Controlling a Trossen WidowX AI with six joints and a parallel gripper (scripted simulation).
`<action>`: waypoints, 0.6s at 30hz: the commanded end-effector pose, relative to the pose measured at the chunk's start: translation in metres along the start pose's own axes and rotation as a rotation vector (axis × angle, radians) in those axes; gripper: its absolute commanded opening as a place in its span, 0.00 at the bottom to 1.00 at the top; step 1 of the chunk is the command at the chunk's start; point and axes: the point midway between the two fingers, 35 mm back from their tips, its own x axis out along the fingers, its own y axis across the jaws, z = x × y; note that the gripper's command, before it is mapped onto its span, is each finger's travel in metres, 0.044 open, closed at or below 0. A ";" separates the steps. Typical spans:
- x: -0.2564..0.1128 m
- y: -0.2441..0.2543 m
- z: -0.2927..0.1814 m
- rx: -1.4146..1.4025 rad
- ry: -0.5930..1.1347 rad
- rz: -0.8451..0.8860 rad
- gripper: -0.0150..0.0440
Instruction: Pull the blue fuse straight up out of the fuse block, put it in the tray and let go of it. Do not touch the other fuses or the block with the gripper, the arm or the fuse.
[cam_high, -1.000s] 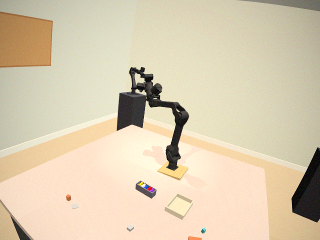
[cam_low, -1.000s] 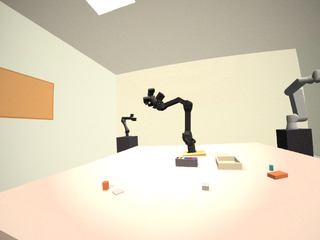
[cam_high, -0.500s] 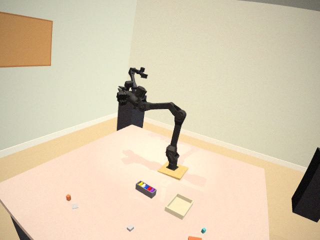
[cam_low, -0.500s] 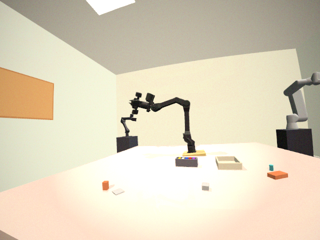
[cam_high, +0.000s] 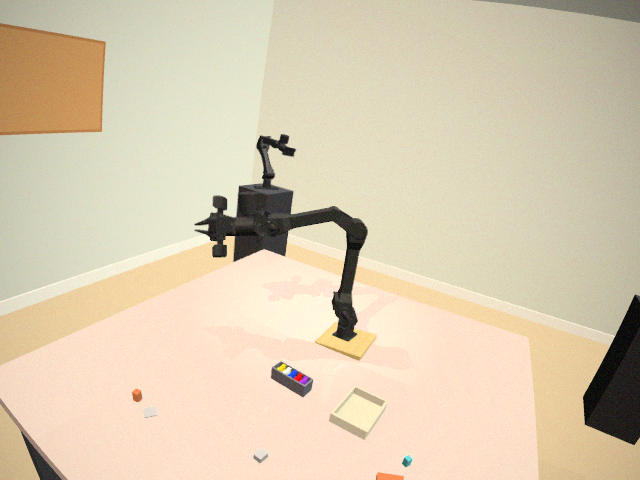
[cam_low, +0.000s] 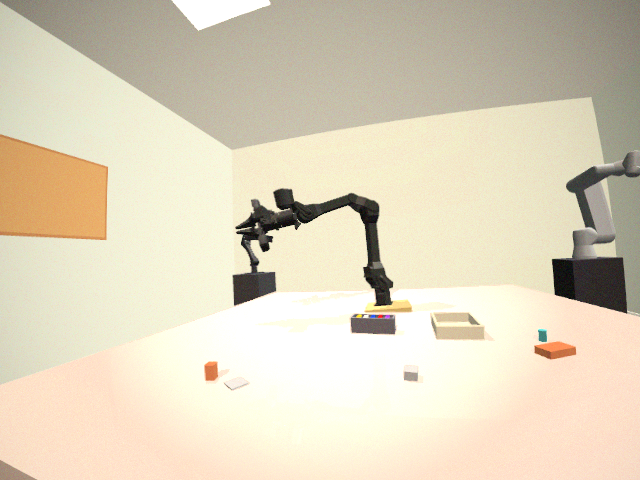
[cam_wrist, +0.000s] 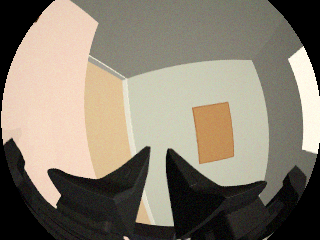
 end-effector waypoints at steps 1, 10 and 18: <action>-0.004 0.051 0.037 0.093 -0.053 0.177 0.37; -0.058 0.175 0.118 0.260 -0.058 0.637 0.37; -0.149 0.268 0.155 0.286 0.111 1.016 0.37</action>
